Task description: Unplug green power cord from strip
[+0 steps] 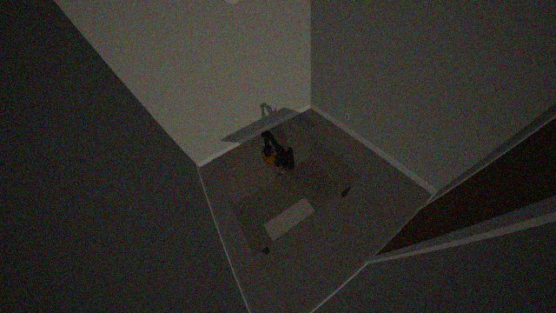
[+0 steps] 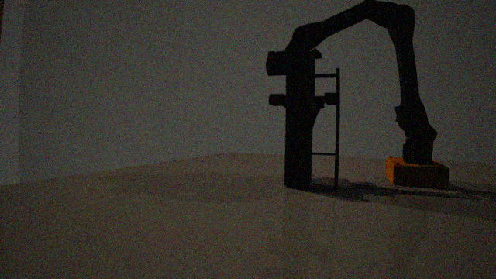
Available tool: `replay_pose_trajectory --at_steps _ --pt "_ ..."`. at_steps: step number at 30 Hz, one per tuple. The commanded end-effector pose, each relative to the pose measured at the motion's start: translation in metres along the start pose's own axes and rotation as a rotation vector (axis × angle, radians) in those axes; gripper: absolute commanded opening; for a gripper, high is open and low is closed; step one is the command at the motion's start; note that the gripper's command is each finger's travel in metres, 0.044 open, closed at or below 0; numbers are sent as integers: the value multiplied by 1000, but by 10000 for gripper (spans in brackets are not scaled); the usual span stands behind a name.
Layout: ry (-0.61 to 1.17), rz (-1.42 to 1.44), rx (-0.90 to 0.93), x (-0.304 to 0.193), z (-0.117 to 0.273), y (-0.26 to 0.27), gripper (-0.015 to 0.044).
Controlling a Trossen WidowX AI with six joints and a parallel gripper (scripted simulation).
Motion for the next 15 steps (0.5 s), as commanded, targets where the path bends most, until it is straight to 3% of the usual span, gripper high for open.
replay_pose_trajectory --at_steps 1,12,15 --pt "4 -3 3 -2 0 0 160" --pt "4 -3 3 -2 -12 0 160" --pt "0 0 2 -2 -10 0 81"
Point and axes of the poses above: the point midway between the two fingers, 35 mm back from their tips, its own z axis back along the fingers, its own y axis across the jaws, x = y × z, the point moved 9 cm from there along z, back along the fingers, and after that the axes turned 14 degrees about z, right-handed, at the moved point
